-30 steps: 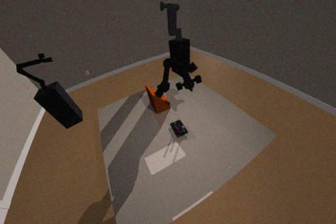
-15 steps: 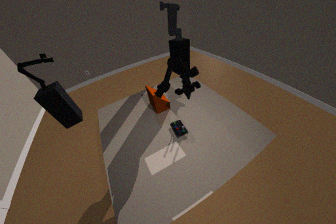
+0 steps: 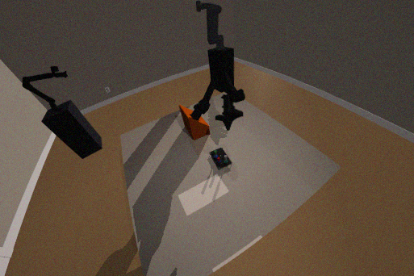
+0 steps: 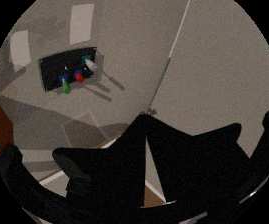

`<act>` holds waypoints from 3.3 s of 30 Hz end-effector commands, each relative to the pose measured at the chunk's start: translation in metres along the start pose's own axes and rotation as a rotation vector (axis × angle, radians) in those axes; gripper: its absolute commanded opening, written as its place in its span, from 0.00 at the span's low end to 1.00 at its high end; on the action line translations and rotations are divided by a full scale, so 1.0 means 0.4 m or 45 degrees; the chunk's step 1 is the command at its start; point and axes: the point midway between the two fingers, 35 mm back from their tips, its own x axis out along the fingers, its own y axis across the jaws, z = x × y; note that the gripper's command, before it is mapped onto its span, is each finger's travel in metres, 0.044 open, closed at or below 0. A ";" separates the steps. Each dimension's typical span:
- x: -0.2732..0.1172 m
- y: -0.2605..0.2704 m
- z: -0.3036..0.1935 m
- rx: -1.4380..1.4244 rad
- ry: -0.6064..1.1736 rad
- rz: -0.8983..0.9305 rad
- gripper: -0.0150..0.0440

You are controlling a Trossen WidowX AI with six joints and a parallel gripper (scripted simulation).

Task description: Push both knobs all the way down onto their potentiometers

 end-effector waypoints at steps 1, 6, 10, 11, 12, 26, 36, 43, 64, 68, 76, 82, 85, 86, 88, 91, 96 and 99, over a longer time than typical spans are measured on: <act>0.023 0.013 -0.003 0.104 -0.022 0.070 0.25; 0.054 0.036 -0.008 0.264 -0.047 0.173 0.25; 0.077 0.054 -0.012 0.396 -0.060 0.256 0.25; 0.082 0.059 -0.013 0.429 -0.063 0.277 0.25; 0.088 0.064 -0.014 0.463 -0.065 0.298 0.25; 0.156 0.131 -0.027 0.946 -0.063 0.593 0.25; 0.196 0.178 -0.034 1.303 -0.023 0.805 0.25; 0.221 0.210 -0.038 1.557 0.024 0.954 0.25; 0.294 0.297 -0.023 2.088 0.175 1.263 0.25; 0.298 0.301 -0.020 2.088 0.174 1.264 0.25; 0.309 0.310 -0.011 2.088 0.174 1.264 0.25; 0.324 0.325 0.003 2.088 0.174 1.264 0.25; 0.330 0.330 0.008 2.088 0.173 1.265 0.25; 0.331 0.331 0.009 2.088 0.173 1.265 0.25; 0.331 0.331 0.009 2.088 0.173 1.265 0.25; 0.329 0.329 0.007 2.088 0.173 1.265 0.25; 0.330 0.330 0.008 2.088 0.173 1.265 0.25; 0.331 0.331 0.009 2.088 0.173 1.265 0.25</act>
